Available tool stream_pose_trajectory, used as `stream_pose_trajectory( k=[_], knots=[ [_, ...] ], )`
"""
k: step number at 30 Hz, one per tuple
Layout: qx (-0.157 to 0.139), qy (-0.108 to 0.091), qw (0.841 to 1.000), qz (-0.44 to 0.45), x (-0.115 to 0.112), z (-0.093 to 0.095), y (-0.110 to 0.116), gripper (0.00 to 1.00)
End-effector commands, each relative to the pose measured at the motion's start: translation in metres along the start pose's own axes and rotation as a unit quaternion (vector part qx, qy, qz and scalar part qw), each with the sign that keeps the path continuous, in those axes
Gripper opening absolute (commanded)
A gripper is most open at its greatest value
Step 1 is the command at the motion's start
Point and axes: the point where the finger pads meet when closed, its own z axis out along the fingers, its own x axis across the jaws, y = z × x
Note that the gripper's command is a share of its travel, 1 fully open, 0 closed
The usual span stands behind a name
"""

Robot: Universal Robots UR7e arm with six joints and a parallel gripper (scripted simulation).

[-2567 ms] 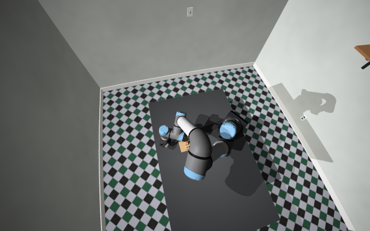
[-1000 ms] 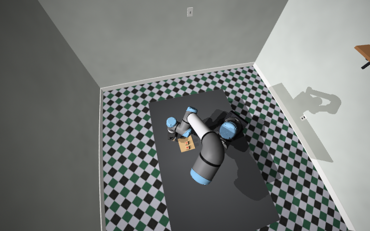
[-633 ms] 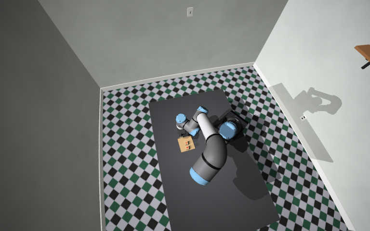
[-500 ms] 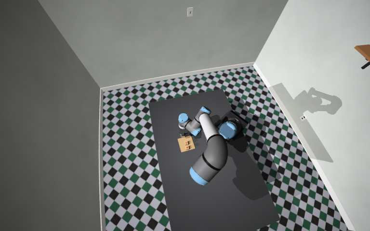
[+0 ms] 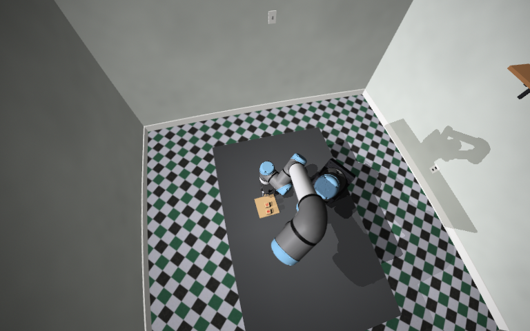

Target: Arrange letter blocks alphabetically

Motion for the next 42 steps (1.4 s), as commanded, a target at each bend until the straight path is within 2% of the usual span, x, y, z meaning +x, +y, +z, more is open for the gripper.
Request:
stream_pose_trajectory(
  k=[1, 12, 19, 29, 42],
  knots=[
    [0.000, 0.000, 1.000, -0.001, 0.000, 0.000, 0.000, 0.57],
    [0.000, 0.000, 1.000, -0.001, 0.000, 0.001, 0.000, 0.57],
    [0.000, 0.000, 1.000, -0.001, 0.000, 0.009, 0.000, 0.57],
    [0.000, 0.000, 1.000, -0.001, 0.000, 0.027, 0.000, 0.57],
    [0.000, 0.000, 1.000, -0.001, 0.000, 0.065, 0.000, 0.57]
  ],
)
